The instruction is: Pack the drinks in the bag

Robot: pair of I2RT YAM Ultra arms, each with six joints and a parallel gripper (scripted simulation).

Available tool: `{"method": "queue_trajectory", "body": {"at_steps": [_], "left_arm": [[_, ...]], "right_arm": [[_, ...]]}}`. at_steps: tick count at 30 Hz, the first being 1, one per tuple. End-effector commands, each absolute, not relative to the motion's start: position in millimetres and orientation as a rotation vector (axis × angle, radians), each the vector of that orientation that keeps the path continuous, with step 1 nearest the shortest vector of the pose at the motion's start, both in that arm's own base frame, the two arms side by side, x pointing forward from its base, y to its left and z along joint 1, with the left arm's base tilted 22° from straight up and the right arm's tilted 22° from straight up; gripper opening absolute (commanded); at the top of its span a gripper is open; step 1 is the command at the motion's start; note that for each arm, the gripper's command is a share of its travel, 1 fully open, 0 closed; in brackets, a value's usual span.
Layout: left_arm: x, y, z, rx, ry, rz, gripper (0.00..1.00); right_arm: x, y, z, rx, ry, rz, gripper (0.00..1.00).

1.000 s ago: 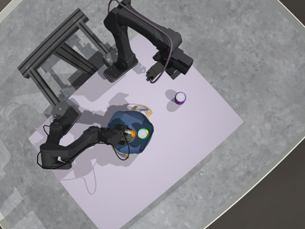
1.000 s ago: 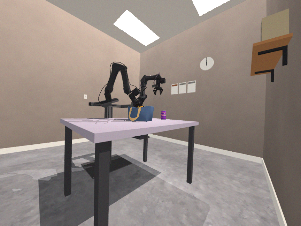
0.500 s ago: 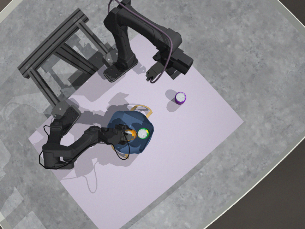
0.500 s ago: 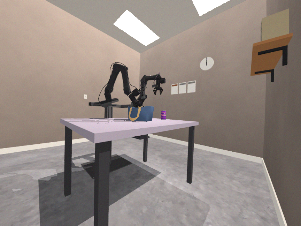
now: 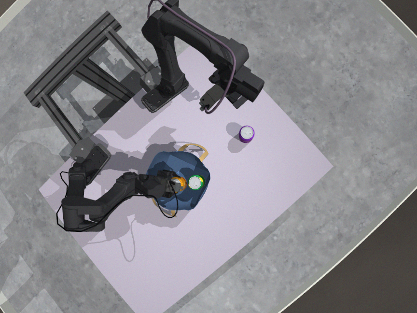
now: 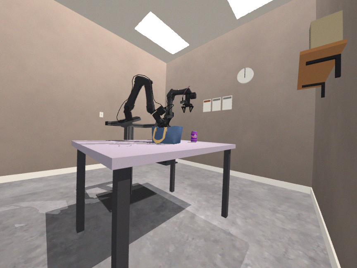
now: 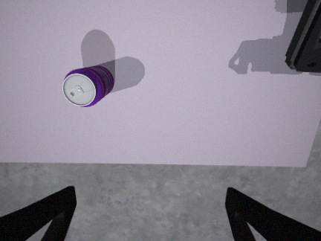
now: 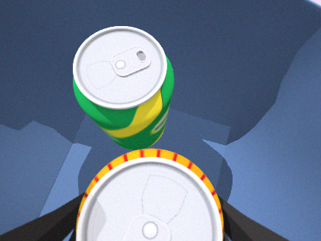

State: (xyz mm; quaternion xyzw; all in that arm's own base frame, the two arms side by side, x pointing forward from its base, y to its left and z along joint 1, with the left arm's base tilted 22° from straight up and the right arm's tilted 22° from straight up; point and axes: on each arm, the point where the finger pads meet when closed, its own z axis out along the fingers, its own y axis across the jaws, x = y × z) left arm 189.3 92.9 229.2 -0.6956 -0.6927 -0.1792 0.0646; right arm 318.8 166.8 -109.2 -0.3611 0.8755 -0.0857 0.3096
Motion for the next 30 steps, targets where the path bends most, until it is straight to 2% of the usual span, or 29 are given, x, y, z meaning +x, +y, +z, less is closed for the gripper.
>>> {"method": "queue_trajectory", "body": {"at_steps": [1, 30], "left_arm": [[189, 89, 235, -2.125, -2.089, -0.548, 1.00], [189, 89, 235, -2.125, -2.089, -0.548, 1.00]], "right_arm": [[338, 194, -93, -0.940, 2.205, -0.157, 0.70], [347, 195, -95, -0.920, 2.182, -0.145, 0.70]]}}
